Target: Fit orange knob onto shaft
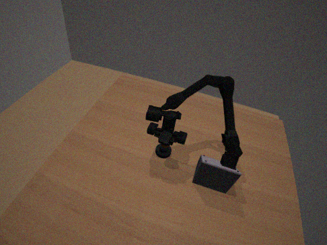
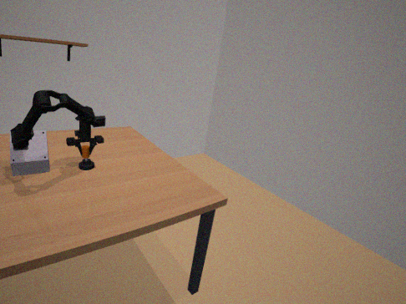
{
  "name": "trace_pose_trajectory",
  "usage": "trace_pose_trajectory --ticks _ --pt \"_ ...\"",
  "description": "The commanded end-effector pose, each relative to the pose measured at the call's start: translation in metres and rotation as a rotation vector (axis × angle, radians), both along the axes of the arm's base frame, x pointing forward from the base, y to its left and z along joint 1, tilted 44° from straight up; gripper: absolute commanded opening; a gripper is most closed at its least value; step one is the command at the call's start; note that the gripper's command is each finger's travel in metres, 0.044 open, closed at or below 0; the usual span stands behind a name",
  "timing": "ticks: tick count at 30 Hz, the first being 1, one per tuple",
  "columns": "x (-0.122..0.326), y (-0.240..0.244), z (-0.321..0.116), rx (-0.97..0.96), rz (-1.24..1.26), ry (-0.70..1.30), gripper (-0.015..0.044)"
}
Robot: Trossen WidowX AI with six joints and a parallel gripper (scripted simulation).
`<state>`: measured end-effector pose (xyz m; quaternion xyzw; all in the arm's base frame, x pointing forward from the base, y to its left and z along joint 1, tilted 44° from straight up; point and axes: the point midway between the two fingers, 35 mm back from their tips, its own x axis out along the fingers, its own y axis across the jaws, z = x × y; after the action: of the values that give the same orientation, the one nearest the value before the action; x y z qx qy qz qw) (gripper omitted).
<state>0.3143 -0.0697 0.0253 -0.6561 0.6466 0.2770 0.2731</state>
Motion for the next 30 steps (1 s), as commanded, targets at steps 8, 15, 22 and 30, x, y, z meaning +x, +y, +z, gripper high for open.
trace_pose_trajectory --ticks 8,15,22,30 --pt "0.0032 0.0006 -0.0002 0.0 0.021 0.017 0.0" --pt "0.0065 0.0013 0.0007 0.0 0.021 0.017 0.0" --pt "0.0054 0.0005 0.001 0.0 0.021 0.017 0.0" --pt "0.0033 -0.0002 0.0002 0.0 0.021 0.017 0.0"
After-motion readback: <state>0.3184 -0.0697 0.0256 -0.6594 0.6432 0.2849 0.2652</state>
